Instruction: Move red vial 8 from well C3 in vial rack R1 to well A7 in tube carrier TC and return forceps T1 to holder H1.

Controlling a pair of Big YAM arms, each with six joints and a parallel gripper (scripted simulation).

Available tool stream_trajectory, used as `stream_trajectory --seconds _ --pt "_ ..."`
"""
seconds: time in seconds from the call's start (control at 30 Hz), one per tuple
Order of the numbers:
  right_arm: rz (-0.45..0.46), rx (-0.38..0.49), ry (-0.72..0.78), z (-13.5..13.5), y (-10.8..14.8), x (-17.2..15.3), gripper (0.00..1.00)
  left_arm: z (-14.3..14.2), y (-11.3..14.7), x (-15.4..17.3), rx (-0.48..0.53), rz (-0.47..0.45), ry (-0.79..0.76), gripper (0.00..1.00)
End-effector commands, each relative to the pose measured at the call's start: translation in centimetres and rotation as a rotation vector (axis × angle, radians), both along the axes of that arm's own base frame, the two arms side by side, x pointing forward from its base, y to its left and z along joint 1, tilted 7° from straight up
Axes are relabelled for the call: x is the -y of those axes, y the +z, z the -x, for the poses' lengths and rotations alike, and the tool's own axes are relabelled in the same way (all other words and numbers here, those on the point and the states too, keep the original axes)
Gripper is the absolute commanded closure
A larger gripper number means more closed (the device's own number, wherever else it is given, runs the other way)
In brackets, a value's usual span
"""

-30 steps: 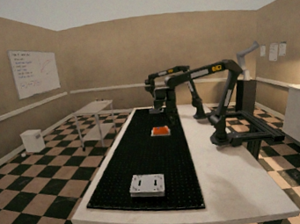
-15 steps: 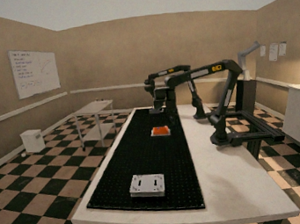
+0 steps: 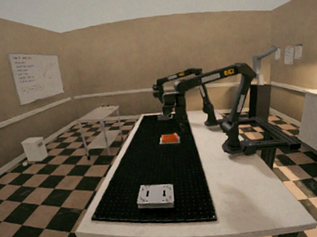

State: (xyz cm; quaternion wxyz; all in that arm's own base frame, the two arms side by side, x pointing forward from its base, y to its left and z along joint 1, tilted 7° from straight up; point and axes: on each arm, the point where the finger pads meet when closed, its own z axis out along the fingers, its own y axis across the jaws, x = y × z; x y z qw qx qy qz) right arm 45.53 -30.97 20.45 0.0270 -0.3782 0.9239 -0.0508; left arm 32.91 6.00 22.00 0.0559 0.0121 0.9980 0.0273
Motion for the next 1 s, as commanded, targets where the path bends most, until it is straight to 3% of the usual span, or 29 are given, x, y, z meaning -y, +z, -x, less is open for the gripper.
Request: stream_trajectory --seconds 0.0,0.13,0.17,0.3,0.5,0.7,0.73,0.83,0.97 --pt "0.020 0.027 -0.006 -0.2 1.2 -0.8 0.91 -1.8 2.0 -0.3 0.032 -0.006 -0.011 0.00" --pt "0.016 0.020 -0.006 -0.3 0.7 -1.1 0.91 -1.8 2.0 -0.3 0.032 -0.006 -0.011 0.00" --pt "-0.006 -0.015 -0.025 0.2 -1.1 -0.4 0.91 -1.8 2.0 -0.3 0.032 -0.006 -0.011 0.00" --pt "0.017 0.023 -0.006 -0.1 1.1 -2.1 0.91 -1.8 2.0 -0.3 0.032 -0.006 -0.011 0.00" --pt "0.008 0.008 -0.006 -0.2 -0.1 -2.9 0.91 -1.8 2.0 -0.3 0.032 -0.006 -0.011 0.00" --pt "0.017 0.024 -0.006 -0.1 0.8 -3.7 0.91 -1.8 2.0 -0.3 0.032 -0.006 -0.011 0.00" --pt "-0.003 -0.011 -0.025 0.2 -1.2 -2.8 0.91 -1.8 2.0 -0.3 0.032 -0.006 -0.011 0.00" --pt "0.013 0.019 -0.006 0.1 0.7 -4.4 0.91 -1.8 2.0 -0.3 0.032 -0.006 -0.011 0.00" --pt "0.017 0.024 -0.006 -0.1 0.6 -5.0 0.91 -1.8 2.0 -0.3 0.032 -0.006 -0.011 0.00"
